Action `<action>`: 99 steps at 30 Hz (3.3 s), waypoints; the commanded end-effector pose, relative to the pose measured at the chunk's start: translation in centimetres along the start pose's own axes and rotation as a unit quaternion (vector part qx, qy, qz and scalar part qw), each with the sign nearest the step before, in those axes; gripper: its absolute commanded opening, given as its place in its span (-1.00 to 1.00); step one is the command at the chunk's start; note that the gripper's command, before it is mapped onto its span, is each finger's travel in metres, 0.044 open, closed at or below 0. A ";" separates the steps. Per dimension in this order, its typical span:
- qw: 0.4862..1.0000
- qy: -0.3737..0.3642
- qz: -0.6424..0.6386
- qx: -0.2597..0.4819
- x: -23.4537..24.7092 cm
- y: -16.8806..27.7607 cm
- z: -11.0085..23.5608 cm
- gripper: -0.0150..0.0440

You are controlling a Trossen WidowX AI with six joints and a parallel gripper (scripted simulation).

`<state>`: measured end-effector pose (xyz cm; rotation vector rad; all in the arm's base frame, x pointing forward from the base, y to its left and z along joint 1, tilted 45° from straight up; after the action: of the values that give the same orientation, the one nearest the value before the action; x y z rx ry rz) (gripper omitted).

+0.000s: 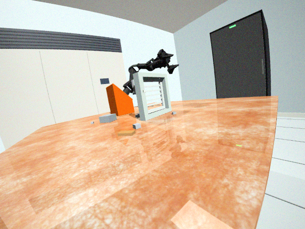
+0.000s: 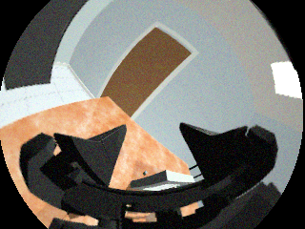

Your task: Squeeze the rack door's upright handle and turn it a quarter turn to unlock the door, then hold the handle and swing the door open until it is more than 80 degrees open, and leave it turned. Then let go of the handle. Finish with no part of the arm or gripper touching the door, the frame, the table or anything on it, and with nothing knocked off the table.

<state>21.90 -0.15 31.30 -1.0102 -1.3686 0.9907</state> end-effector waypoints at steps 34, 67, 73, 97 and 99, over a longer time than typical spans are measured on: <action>0.936 0.085 0.084 0.330 -10.2 3.0 -8.0 0.47; 0.795 0.010 -0.050 0.604 -22.8 8.3 -9.1 0.47; 0.769 -0.013 -0.096 0.631 -25.0 9.2 -8.7 0.47; 0.707 -0.089 -0.243 0.658 -30.3 12.1 -6.8 0.47; 0.707 -0.089 -0.243 0.658 -30.1 12.4 -6.8 0.47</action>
<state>29.59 -25.64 11.61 0.5268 -0.6236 1.2820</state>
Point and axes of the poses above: the point midway between the two fingers, 35 mm back from their tips, its own z axis back along the fingers, its own x axis across the jaws, y = z × x, the point moved 10 cm from there along z, back along the fingers, and after that the axes turned 15 degrees about -z, right-handed, at the moved point
